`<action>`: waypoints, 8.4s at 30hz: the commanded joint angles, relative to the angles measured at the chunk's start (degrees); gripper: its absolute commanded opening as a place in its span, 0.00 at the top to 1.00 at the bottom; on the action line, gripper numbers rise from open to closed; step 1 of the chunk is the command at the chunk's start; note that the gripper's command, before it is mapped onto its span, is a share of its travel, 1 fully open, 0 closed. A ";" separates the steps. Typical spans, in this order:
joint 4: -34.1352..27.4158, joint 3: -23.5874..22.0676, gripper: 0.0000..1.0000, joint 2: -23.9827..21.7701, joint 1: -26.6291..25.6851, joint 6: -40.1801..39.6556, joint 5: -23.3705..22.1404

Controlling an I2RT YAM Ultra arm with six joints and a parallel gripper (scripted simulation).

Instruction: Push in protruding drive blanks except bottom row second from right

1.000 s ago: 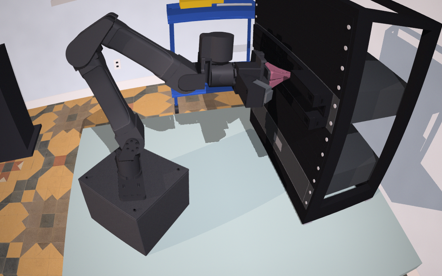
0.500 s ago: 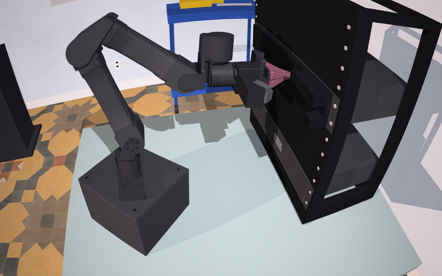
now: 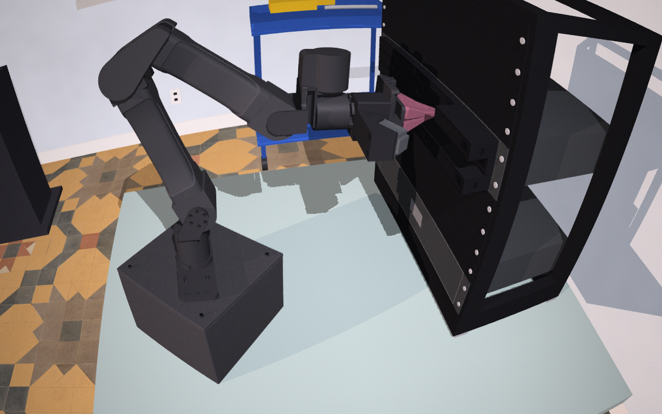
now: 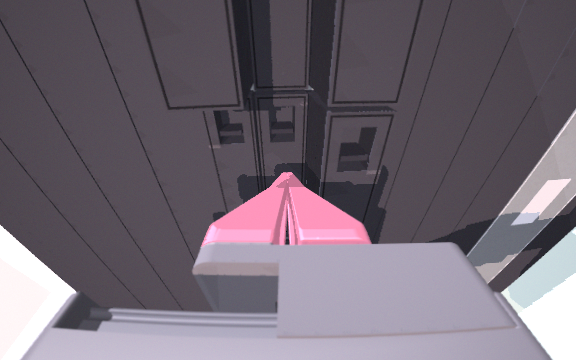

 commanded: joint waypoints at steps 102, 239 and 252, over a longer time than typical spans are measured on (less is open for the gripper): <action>-5.19 -18.34 1.00 -26.71 -28.95 2.22 -28.57; 26.11 -3.26 1.00 17.84 -28.01 2.04 -29.24; 27.52 -2.65 1.00 19.85 -28.20 2.03 -29.25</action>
